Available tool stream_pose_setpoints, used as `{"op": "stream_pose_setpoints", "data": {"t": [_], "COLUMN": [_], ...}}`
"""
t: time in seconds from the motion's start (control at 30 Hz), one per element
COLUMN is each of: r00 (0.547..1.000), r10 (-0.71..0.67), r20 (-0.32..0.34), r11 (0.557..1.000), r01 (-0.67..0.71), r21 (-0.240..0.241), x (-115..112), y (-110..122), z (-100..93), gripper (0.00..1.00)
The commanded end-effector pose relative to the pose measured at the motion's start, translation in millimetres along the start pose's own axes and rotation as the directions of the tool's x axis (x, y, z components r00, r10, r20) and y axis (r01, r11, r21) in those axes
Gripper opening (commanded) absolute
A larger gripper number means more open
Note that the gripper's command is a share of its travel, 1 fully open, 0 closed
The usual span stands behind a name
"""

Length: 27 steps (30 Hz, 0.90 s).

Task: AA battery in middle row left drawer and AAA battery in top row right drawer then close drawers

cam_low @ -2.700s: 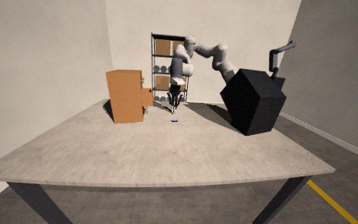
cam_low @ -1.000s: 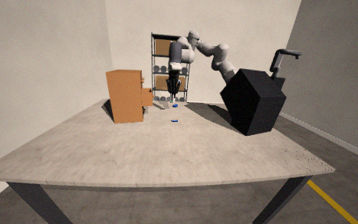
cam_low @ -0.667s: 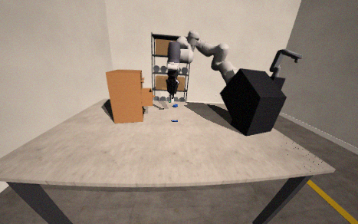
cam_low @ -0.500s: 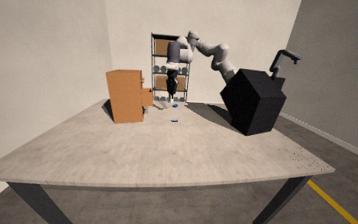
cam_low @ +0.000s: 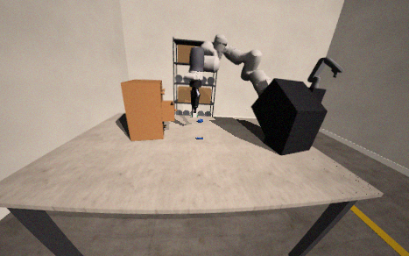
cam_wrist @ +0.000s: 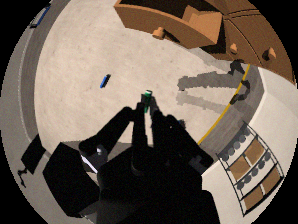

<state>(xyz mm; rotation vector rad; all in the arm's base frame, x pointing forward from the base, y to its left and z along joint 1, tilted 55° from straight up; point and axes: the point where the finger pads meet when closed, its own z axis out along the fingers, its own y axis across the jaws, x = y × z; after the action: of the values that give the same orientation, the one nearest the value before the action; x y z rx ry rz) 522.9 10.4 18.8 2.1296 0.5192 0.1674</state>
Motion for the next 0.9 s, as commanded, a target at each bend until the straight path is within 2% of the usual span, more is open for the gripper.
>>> {"op": "stream_pose_setpoints", "data": {"t": [0.0, 0.2, 0.5, 0.87], "r00": [0.993, 0.993, 0.993, 0.993], "r10": [0.116, 0.116, 0.117, 0.117], "r20": [0.003, 0.003, 0.003, 0.003], "r11": [0.993, 0.993, 0.993, 0.993], "r01": [-0.116, -0.116, -0.117, -0.117], "r21": [0.000, 0.000, 0.000, 0.000], "x": [0, 0, 0, 0], "y": [-1, -1, -1, -2], "z": [0.1, -2.5, -16.2, -63.2], "gripper": [0.06, 0.06, 0.06, 0.06]}}
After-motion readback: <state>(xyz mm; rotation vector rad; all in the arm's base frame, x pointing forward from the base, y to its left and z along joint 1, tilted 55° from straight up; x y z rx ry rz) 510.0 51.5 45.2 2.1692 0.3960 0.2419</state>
